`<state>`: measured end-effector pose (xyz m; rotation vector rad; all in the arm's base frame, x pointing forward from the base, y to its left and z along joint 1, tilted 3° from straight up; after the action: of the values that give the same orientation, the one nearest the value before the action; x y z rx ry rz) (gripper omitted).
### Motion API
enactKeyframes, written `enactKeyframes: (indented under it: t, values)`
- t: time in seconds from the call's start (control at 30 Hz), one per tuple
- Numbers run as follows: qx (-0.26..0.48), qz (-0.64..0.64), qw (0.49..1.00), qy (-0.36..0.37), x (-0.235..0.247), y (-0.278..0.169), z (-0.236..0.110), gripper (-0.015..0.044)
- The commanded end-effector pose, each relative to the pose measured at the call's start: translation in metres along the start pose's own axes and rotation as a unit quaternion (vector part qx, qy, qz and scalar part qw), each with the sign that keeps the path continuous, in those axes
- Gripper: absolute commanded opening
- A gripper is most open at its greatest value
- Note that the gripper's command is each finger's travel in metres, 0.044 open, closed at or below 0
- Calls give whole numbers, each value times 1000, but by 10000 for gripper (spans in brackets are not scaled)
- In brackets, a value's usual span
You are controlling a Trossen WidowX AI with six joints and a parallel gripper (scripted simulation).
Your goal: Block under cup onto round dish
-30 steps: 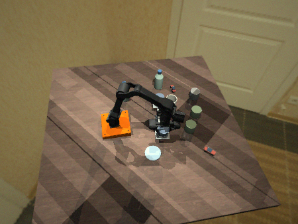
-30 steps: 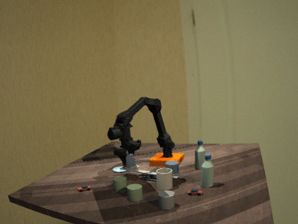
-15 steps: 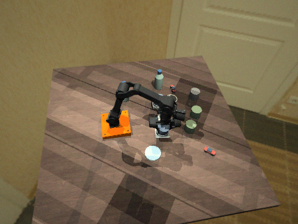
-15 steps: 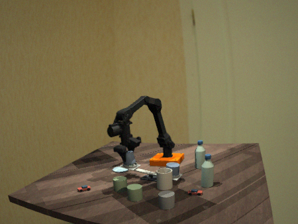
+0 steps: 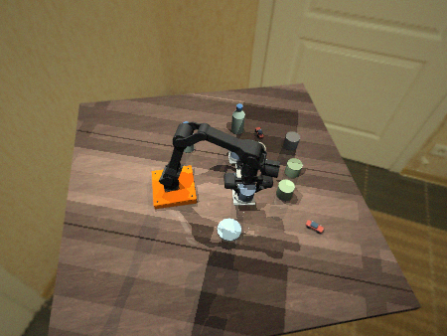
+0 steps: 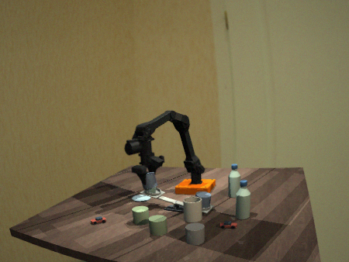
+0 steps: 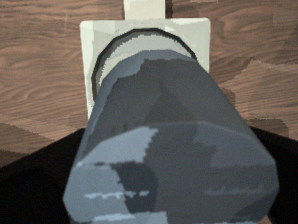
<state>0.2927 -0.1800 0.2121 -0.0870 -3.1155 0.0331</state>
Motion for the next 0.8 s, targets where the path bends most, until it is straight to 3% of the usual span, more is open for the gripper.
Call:
enactKeyframes:
  t: [0.0,0.77]
  values:
    - [3,2,1000,-4,0,-1,-8,0]
    - [3,2,1000,-3,3,2,-38,0]
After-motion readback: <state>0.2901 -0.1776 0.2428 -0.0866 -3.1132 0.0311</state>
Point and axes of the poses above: the point midway between the two fingers, 35 mm back from their tips, its own z axis out along the fingers, its own x axis across the jaws, y = z × x, the point moved 9 cm from there along -z, back along the fingers, and after that the axes turned 11 degrees about -z, right-handed, at the moved point
